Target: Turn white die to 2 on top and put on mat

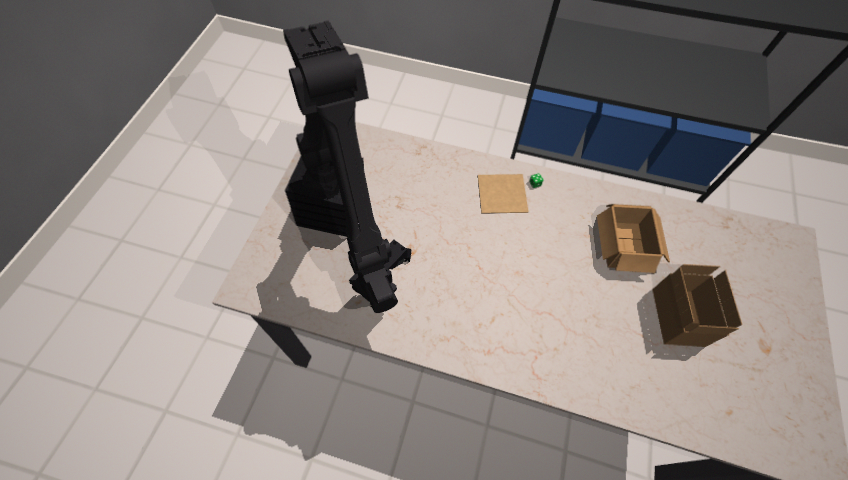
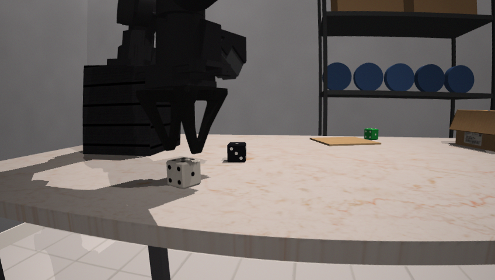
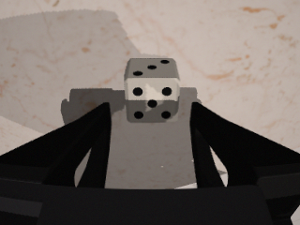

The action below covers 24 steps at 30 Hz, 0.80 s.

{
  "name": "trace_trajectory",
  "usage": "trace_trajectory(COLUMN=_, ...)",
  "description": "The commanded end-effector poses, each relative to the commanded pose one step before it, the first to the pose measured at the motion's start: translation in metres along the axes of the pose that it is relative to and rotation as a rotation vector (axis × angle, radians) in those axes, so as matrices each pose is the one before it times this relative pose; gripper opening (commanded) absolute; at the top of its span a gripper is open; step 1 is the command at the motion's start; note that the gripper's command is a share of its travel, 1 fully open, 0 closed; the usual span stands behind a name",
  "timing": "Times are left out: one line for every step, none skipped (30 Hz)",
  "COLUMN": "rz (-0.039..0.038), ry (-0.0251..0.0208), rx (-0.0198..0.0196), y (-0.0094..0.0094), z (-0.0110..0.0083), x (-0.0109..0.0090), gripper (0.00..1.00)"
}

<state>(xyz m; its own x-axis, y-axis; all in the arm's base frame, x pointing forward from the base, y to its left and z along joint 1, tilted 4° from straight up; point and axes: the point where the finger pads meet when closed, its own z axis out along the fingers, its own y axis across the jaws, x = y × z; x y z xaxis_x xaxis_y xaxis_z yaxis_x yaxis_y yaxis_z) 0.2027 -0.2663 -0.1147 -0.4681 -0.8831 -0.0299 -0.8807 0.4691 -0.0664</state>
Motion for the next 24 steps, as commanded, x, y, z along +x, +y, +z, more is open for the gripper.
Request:
trace_trajectory(rz=-0.00679, ry=0.00168, rx=-0.00214, y=-0.00591, z=0.00377, x=-0.00224, gripper=0.45)
trace_trajectory(rz=0.0, ry=0.0, rx=0.0, y=0.0, z=0.0, x=0.0, gripper=0.45)
trace_trajectory(rz=0.0, ry=0.0, rx=0.0, y=0.0, z=0.0, x=0.0, gripper=0.45)
trace_trajectory(rz=0.0, ry=0.0, rx=0.0, y=0.0, z=0.0, x=0.0, gripper=0.45)
trace_trajectory(rz=0.0, ry=0.0, rx=0.0, y=0.0, z=0.0, x=0.0, gripper=0.45)
trace_trajectory(rz=0.0, ry=0.0, rx=0.0, y=0.0, z=0.0, x=0.0, gripper=0.45)
trace_trajectory(rz=0.0, ry=0.0, rx=0.0, y=0.0, z=0.0, x=0.0, gripper=0.45)
trace_trajectory(rz=0.0, ry=0.0, rx=0.0, y=0.0, z=0.0, x=0.0, gripper=0.45)
trace_trajectory(rz=-0.00001, ry=0.00001, rx=0.00002, y=-0.00002, z=-0.00001, x=0.00001, gripper=0.45)
trace_trajectory(rz=-0.00004, ry=0.00007, rx=0.00014, y=-0.00014, z=-0.00004, x=0.00007, gripper=0.45)
trace_trajectory(rz=-0.00008, ry=0.00015, rx=0.00032, y=-0.00033, z=-0.00008, x=0.00016, gripper=0.45)
trace_trajectory(rz=-0.00014, ry=0.00025, rx=0.00053, y=-0.00054, z=-0.00014, x=0.00026, gripper=0.45)
trace_trajectory(rz=-0.00019, ry=0.00035, rx=0.00073, y=-0.00074, z=-0.00019, x=0.00036, gripper=0.45)
trace_trajectory(rz=-0.00023, ry=0.00043, rx=0.00089, y=-0.00091, z=-0.00023, x=0.00044, gripper=0.45)
trace_trajectory(rz=-0.00026, ry=0.00048, rx=0.00099, y=-0.00101, z=-0.00026, x=0.00049, gripper=0.45)
trace_trajectory(rz=-0.00027, ry=0.0005, rx=0.00103, y=-0.00105, z=-0.00027, x=0.00051, gripper=0.45)
trace_trajectory(rz=-0.00026, ry=0.00048, rx=0.001, y=-0.00102, z=-0.00026, x=0.0005, gripper=0.45)
trace_trajectory(rz=-0.00022, ry=0.00033, rx=0.00069, y=-0.00079, z=-0.00021, x=0.00039, gripper=0.45)
trace_trajectory(rz=-0.00011, ry=-0.00029, rx=-0.00059, y=0.00006, z=0.0, x=-0.00001, gripper=0.45)
trace_trajectory(rz=-0.00008, ry=-0.00021, rx=-0.00043, y=0.00004, z=0.0, x=-0.00001, gripper=0.45)
trace_trajectory(rz=0.0, ry=0.0, rx=0.0, y=0.0, z=0.0, x=0.0, gripper=0.45)
trace_trajectory(rz=0.0, ry=0.0, rx=0.0, y=0.0, z=0.0, x=0.0, gripper=0.45)
trace_trajectory(rz=-0.00005, ry=-0.00013, rx=-0.00026, y=0.00002, z=0.0, x=-0.00001, gripper=0.45)
trace_trajectory(rz=-0.00002, ry=-0.00005, rx=-0.00011, y=0.00001, z=0.0, x=0.0, gripper=0.45)
